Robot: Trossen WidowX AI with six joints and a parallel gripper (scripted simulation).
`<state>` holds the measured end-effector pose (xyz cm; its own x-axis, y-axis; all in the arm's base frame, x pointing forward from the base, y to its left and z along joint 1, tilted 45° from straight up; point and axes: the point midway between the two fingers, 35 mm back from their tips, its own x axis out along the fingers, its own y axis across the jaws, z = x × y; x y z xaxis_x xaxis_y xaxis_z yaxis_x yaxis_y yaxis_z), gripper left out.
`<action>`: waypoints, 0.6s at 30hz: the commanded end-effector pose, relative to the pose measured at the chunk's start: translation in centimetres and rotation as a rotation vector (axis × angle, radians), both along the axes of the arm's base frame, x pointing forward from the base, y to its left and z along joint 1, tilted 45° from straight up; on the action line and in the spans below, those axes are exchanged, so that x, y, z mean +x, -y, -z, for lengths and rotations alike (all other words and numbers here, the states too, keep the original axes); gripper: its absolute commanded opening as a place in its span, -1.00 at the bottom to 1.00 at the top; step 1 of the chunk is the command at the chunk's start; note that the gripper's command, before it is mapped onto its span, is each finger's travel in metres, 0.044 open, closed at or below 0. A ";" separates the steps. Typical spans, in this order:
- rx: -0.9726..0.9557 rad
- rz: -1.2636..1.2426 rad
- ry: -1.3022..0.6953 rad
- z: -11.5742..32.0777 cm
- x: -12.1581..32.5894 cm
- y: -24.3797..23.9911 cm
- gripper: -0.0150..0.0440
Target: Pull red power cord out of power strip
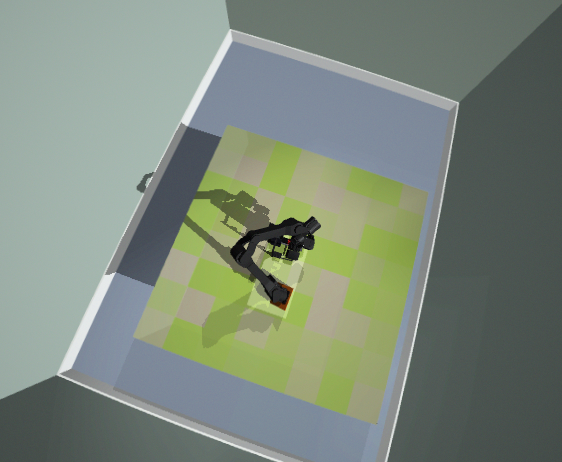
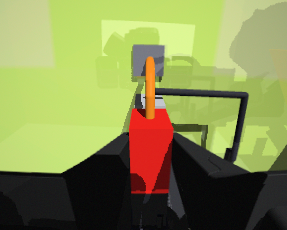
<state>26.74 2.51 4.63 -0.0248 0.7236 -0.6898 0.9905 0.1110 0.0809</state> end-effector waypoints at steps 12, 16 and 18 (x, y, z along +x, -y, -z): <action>-0.033 0.011 0.001 2.1 0.7 2.9 -0.49; -0.034 0.012 0.001 2.5 0.8 3.4 -0.49; -0.034 0.012 0.001 2.7 0.8 3.7 -0.49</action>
